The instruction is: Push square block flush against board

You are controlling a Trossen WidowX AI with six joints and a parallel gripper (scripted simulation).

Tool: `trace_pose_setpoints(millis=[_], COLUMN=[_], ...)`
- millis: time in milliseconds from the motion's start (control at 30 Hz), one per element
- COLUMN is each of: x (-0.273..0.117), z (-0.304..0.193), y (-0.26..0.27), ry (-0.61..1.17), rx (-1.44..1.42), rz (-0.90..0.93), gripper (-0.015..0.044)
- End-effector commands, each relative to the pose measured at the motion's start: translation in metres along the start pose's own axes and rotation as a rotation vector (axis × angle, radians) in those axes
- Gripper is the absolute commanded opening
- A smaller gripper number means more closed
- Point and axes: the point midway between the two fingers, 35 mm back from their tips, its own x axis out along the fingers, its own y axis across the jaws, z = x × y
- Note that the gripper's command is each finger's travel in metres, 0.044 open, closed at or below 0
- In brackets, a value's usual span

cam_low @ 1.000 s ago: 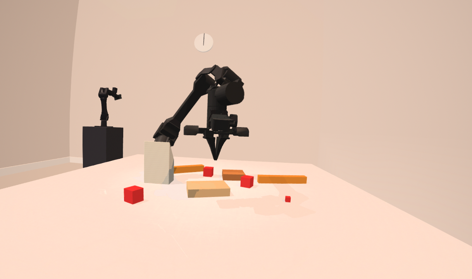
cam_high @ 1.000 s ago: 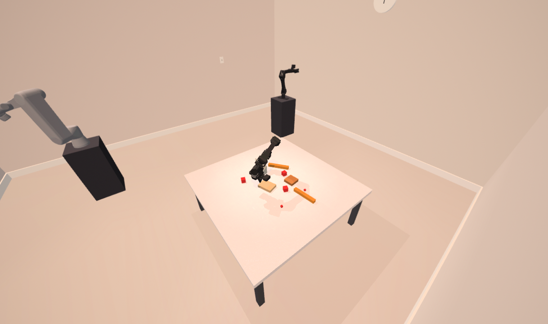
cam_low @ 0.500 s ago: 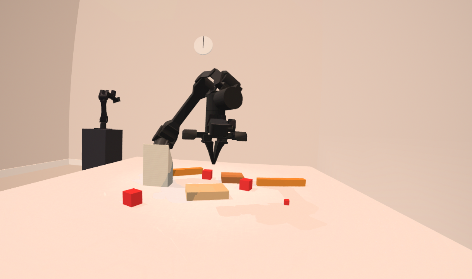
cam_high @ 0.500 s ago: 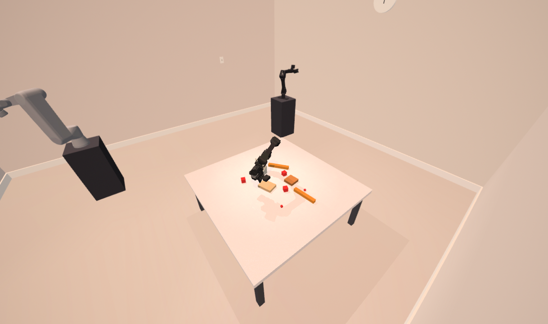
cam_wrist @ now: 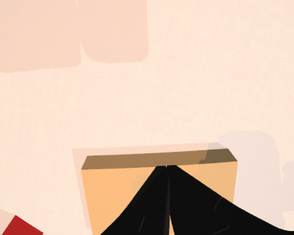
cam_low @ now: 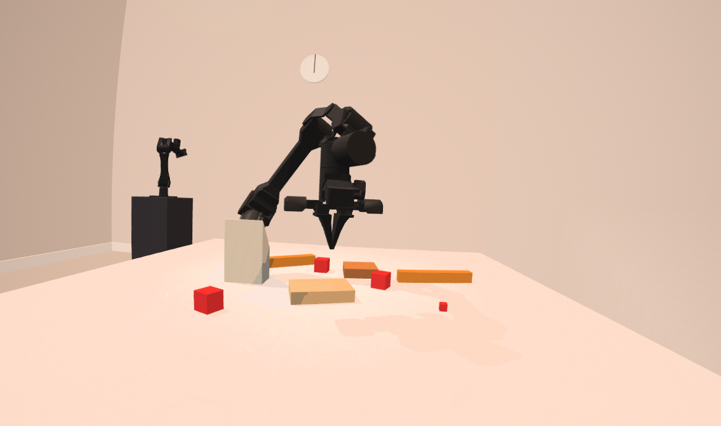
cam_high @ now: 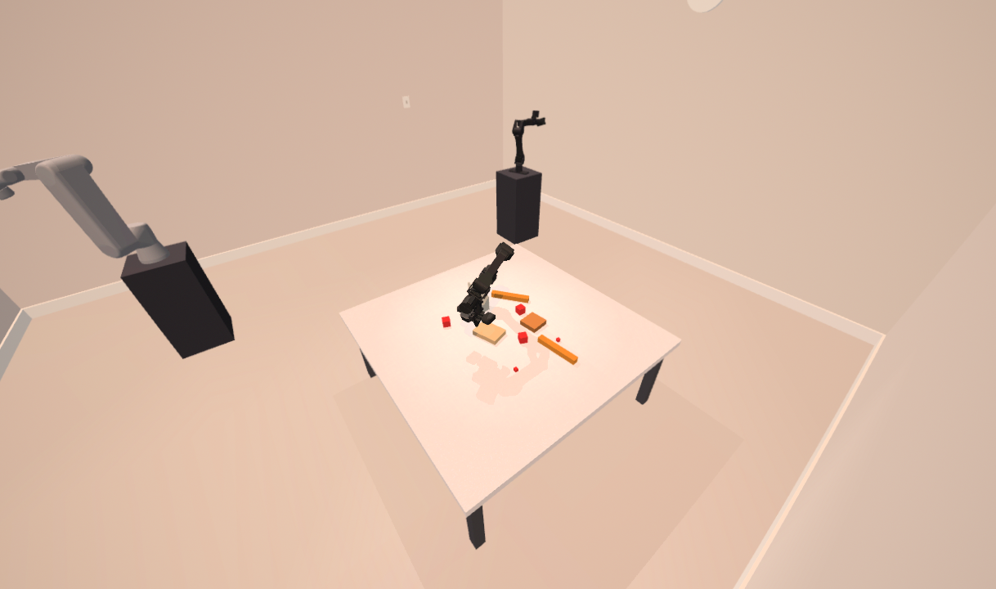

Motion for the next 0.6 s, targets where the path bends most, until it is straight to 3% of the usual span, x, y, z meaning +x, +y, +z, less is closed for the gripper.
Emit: trace_pose_setpoints(millis=[0,567], x=[0.000,0.012], z=[-0.003,-0.061], y=[0.008,0.101], ry=[-0.008,-0.089], rx=[-0.030,-0.391], rz=[-0.007,-0.072], gripper=[0.0000,0.0000])
